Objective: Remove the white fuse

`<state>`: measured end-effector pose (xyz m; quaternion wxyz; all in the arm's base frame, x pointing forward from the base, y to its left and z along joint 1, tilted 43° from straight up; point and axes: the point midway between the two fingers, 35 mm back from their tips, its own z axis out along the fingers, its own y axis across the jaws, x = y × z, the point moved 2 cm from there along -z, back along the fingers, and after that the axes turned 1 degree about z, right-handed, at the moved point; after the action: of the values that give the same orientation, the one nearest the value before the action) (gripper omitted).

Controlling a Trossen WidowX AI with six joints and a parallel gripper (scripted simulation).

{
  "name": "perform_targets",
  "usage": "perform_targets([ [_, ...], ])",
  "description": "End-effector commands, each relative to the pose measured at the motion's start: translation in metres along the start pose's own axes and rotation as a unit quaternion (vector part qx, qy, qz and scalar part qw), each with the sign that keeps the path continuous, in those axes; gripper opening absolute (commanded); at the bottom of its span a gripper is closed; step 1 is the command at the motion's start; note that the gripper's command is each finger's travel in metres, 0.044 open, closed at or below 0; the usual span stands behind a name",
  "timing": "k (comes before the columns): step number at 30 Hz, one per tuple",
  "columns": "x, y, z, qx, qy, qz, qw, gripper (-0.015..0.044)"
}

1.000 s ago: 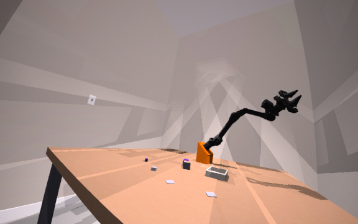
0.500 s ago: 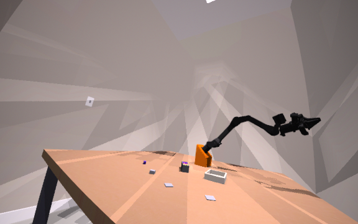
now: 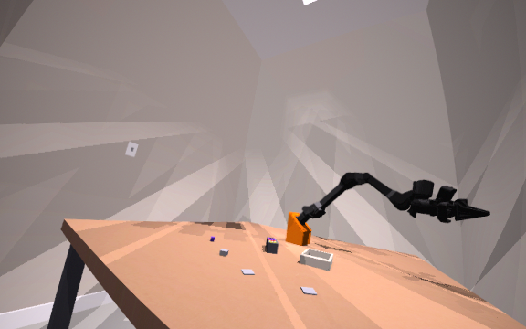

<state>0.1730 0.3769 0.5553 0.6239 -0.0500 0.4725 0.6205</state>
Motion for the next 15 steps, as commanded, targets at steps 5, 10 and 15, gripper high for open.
perform_targets([
  [5,0.031,-0.095,0.009,0.079,0.066,-0.053,0.993,0.0073],
  [10,0.043,-0.157,0.005,0.134,0.109,-0.075,0.982,0.0073],
  [15,0.058,-0.226,-0.011,0.196,0.174,-0.085,0.961,0.0073],
])
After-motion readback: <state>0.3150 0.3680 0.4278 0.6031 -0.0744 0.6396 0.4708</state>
